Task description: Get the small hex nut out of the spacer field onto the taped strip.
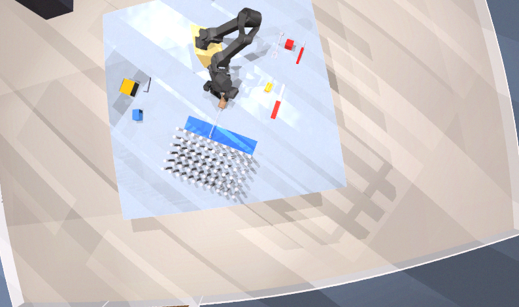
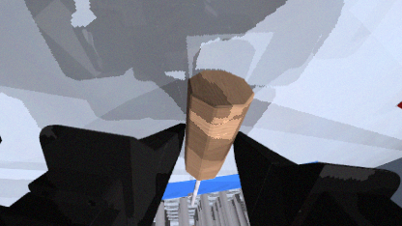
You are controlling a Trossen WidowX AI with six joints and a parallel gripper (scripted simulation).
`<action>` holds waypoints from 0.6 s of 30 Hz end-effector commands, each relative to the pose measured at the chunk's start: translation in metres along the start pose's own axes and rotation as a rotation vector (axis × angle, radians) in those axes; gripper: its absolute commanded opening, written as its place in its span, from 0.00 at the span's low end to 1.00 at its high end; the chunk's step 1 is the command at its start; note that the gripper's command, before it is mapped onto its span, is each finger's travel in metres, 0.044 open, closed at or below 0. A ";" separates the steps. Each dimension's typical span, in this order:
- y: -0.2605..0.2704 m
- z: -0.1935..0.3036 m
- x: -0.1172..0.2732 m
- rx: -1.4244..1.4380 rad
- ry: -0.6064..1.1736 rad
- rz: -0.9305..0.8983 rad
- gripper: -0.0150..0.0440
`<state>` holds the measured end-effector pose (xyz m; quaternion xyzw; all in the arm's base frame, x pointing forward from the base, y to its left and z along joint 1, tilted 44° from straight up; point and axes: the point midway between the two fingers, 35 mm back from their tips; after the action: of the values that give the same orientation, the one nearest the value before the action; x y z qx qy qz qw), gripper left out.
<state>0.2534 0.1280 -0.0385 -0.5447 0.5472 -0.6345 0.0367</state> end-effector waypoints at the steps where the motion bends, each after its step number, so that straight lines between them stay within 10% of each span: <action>1: -0.003 0.003 0.003 0.006 0.004 0.007 0.25; 18: -0.007 0.007 0.009 0.010 0.003 0.009 0.25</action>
<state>0.2562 0.1225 -0.0320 -0.5448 0.5464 -0.6350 0.0382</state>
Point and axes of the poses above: the point midway between the two fingers, 35 mm back from their tips, its own x axis back along the fingers, its own y axis across the jaws, z = x × y, and after that the axes turned 5 degrees about -x, right-handed
